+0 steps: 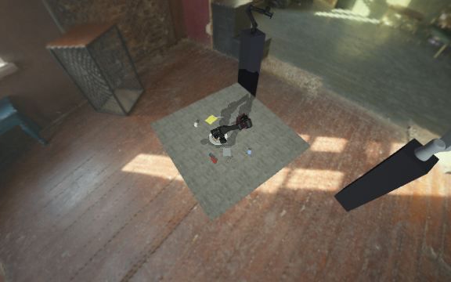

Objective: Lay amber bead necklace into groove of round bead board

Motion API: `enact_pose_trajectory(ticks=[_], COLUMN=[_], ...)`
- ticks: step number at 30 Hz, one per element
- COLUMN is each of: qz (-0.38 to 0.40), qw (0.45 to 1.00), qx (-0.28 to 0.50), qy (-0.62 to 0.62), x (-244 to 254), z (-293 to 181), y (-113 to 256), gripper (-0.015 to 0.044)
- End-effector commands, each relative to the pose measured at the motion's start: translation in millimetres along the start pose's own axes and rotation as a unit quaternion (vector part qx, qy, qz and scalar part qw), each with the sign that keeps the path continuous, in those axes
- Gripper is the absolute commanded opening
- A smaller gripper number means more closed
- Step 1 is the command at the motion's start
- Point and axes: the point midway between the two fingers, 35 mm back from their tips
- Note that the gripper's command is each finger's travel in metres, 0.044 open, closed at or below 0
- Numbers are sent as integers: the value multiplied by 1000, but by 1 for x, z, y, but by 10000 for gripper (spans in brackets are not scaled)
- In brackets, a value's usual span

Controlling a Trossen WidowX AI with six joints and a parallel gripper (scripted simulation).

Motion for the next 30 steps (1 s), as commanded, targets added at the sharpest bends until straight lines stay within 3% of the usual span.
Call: enact_pose_trajectory(ticks=[1, 5, 10, 30], qz=[3, 3, 0, 0], qw=[1000, 1000, 1000, 1000], qx=[4, 4, 2, 2], qy=[-5, -5, -1, -1], x=[-1, -1, 0, 0], z=[-2, -2, -1, -1], y=[-8, -9, -6, -6], gripper=[120, 120, 0, 0])
Point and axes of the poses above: the point midway between the two fingers, 35 mm back from their tips, its own y axis back along the fingers, its own x axis across the jaws, z = x × y, and after that the axes turned 2 degrees about -y, right-handed
